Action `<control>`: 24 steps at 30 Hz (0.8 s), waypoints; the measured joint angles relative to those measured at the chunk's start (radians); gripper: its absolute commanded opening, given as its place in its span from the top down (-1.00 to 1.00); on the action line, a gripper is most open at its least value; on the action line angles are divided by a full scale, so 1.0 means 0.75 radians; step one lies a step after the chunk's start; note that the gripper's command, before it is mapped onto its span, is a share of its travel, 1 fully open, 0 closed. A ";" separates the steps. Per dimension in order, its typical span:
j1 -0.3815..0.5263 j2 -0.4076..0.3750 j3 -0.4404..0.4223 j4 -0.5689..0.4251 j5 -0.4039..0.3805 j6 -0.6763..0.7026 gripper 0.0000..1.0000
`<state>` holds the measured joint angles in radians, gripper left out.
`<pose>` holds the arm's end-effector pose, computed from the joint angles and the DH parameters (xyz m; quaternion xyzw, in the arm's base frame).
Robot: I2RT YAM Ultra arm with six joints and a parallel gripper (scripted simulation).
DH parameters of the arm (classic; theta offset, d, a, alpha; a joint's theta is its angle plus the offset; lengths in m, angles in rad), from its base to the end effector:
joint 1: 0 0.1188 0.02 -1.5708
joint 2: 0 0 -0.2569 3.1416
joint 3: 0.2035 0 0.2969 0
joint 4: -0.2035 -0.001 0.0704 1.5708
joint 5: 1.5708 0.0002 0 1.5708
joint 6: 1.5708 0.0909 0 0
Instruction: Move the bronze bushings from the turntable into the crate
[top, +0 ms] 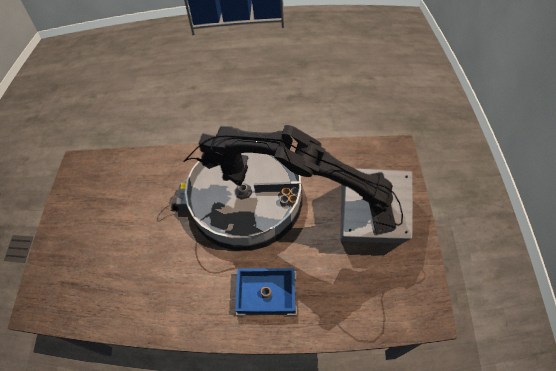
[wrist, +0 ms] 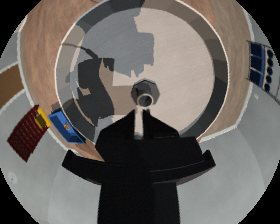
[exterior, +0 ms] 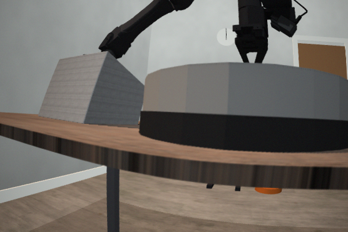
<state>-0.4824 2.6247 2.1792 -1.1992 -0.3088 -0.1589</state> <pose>0.4738 -0.2158 0.0180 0.1646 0.9736 0.1573 0.0138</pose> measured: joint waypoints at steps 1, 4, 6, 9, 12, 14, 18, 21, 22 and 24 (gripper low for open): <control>0.000 -0.001 -0.003 0.003 0.000 -0.001 0.74; 0.000 -0.015 -0.041 0.015 0.000 -0.001 0.74; 0.000 -0.022 -0.062 0.021 0.000 -0.002 0.74; 0.000 -0.065 -0.152 0.055 0.001 -0.004 0.74; 0.000 -0.147 -0.306 0.102 0.001 -0.007 0.74; -0.001 -0.219 -0.435 0.141 0.001 -0.010 0.74; -0.002 -0.391 -0.732 0.235 0.002 -0.017 0.74; -0.008 -0.520 -0.945 0.294 0.002 -0.021 0.74; -0.010 -0.545 -0.982 0.294 0.002 -0.022 0.74; -0.014 -0.591 -1.058 0.353 0.002 -0.023 0.74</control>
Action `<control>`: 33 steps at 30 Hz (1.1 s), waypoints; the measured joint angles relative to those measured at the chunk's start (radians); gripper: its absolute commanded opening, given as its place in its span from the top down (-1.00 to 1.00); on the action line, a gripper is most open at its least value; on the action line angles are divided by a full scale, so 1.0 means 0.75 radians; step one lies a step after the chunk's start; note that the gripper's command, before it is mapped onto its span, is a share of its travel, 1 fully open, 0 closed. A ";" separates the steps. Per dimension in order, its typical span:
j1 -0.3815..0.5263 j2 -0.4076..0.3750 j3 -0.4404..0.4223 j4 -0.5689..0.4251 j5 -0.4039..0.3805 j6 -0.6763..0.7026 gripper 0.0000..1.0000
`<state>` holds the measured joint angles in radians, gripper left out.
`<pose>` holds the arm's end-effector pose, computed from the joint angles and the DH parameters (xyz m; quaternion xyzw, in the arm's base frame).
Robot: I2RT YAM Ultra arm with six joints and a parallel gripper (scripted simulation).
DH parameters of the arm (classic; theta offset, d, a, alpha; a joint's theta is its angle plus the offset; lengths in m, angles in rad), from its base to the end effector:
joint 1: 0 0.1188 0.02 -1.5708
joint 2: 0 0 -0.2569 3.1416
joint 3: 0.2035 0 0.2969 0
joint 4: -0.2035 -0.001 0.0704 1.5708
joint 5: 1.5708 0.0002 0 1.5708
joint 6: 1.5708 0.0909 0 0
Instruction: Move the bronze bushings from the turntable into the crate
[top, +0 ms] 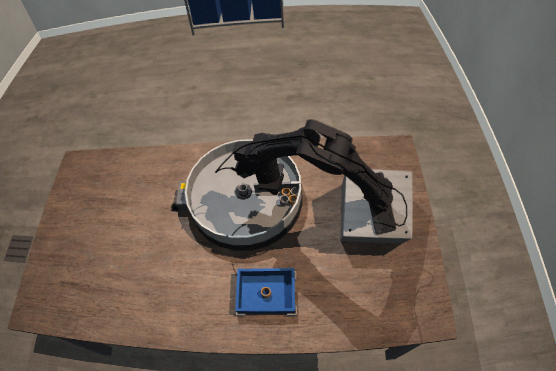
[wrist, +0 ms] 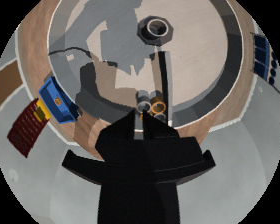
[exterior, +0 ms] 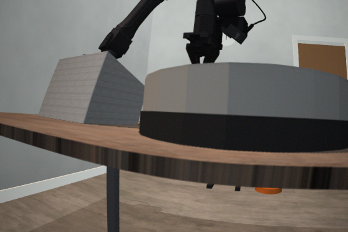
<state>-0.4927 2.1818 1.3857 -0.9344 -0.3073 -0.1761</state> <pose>0.3558 -0.1587 0.0084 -0.1673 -0.9708 -0.1700 0.0244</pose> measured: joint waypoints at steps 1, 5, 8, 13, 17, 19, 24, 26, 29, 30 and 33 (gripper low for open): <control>-0.002 -0.030 -0.048 0.029 0.000 -0.001 0.74; -0.009 -0.141 -0.220 0.098 0.001 -0.006 0.74; -0.011 -0.182 -0.282 0.127 0.000 -0.006 0.74; -0.011 -0.190 -0.294 0.168 0.000 -0.006 0.74; -0.011 -0.190 -0.294 0.187 0.000 -0.006 0.74; -0.011 -0.190 -0.294 0.192 0.000 -0.006 0.74; -0.011 -0.190 -0.294 0.195 0.000 -0.006 0.74; -0.011 -0.190 -0.294 0.195 0.000 -0.006 0.74; -0.011 -0.190 -0.294 0.195 0.000 -0.006 0.74; -0.011 -0.190 -0.294 0.195 0.000 -0.006 0.74; -0.011 -0.190 -0.294 0.195 0.000 -0.006 0.74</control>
<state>-0.5011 2.0396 1.1652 -0.7879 -0.3073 -0.1806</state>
